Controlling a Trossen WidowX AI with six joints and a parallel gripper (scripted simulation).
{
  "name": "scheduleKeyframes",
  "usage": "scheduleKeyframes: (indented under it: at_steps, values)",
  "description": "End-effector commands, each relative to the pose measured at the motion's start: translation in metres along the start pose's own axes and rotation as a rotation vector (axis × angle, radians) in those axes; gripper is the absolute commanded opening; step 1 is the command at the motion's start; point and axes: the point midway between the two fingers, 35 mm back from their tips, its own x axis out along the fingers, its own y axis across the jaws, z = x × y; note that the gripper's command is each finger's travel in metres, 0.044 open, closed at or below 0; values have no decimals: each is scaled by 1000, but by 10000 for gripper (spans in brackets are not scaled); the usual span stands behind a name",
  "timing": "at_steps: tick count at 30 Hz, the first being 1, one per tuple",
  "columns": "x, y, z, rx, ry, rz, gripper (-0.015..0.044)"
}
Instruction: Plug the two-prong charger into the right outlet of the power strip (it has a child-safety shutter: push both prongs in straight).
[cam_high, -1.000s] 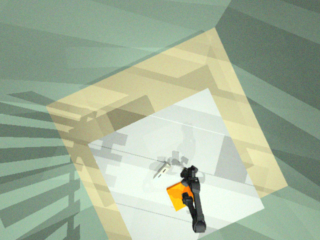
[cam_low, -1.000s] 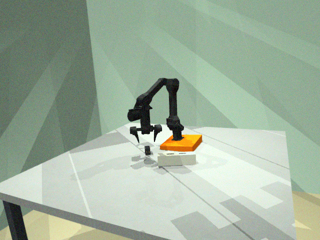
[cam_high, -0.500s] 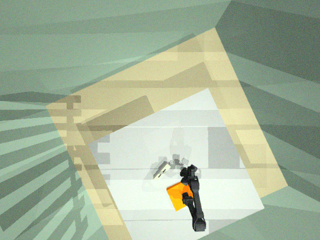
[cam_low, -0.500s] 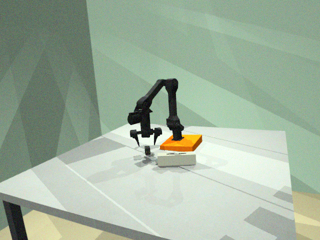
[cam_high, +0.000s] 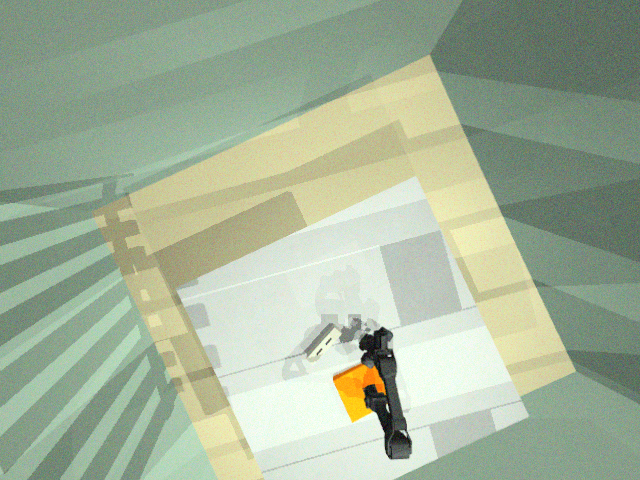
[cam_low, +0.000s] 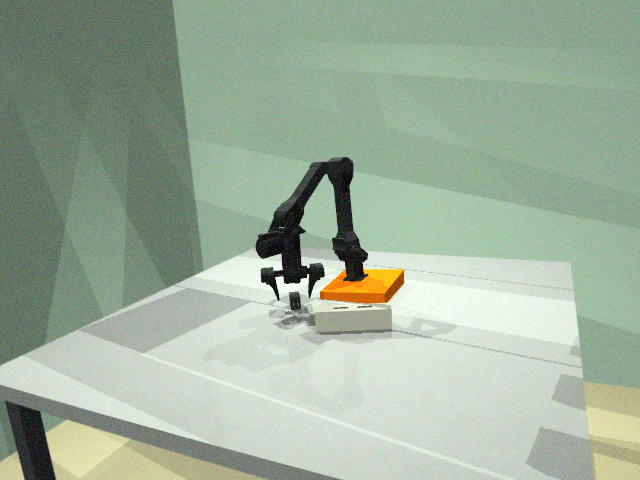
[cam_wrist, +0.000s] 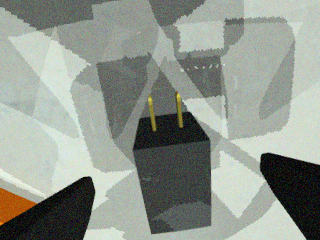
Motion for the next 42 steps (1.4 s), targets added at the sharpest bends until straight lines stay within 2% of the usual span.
scheduleKeyframes:
  at_steps: [1, 11, 23, 29, 32, 42]
  values:
    - [9, 1, -1, -5, 6, 4, 440]
    - [19, 2, 0, -6, 7, 5, 440]
    - [16, 2, 0, 0, 2, 3, 125]
    - [16, 2, 0, 0, 2, 3, 85]
    - [11, 1, 0, -1, 2, 3, 6]
    - [-33, 4, -5, -5, 6, 4, 0]
